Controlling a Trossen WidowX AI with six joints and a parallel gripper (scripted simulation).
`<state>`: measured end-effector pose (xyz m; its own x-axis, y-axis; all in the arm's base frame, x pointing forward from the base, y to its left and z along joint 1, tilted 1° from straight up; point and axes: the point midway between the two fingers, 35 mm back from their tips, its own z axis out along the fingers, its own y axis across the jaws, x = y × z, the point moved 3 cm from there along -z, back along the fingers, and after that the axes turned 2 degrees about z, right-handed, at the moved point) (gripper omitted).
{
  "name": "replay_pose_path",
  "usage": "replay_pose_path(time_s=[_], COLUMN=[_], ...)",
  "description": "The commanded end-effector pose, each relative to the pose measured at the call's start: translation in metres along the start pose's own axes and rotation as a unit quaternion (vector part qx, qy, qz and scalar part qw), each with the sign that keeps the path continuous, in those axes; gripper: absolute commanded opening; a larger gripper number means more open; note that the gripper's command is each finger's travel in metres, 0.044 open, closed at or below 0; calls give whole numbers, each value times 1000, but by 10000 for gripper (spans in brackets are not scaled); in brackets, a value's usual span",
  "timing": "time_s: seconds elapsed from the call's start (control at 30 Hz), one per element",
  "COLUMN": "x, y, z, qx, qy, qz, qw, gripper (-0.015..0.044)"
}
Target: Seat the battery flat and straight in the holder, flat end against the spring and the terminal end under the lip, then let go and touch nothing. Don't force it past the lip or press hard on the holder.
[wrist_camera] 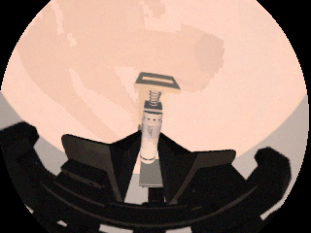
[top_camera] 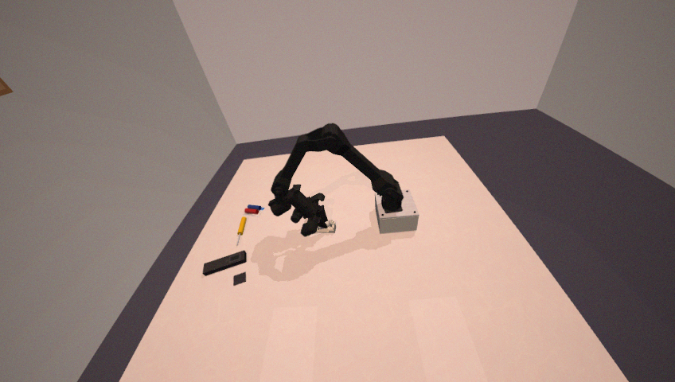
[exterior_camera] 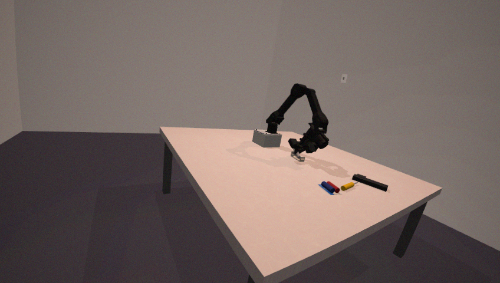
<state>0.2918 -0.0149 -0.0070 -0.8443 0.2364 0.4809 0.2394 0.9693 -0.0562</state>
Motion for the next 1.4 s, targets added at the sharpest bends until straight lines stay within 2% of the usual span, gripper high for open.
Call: replay_pose_path(time_s=[0.0,1.37], x=[-1,-23], y=[1,2], z=[-1,-10], qx=[-1,2], qy=[1,5], qz=[-2,-1], qw=[1000,1000], gripper=[69,69])
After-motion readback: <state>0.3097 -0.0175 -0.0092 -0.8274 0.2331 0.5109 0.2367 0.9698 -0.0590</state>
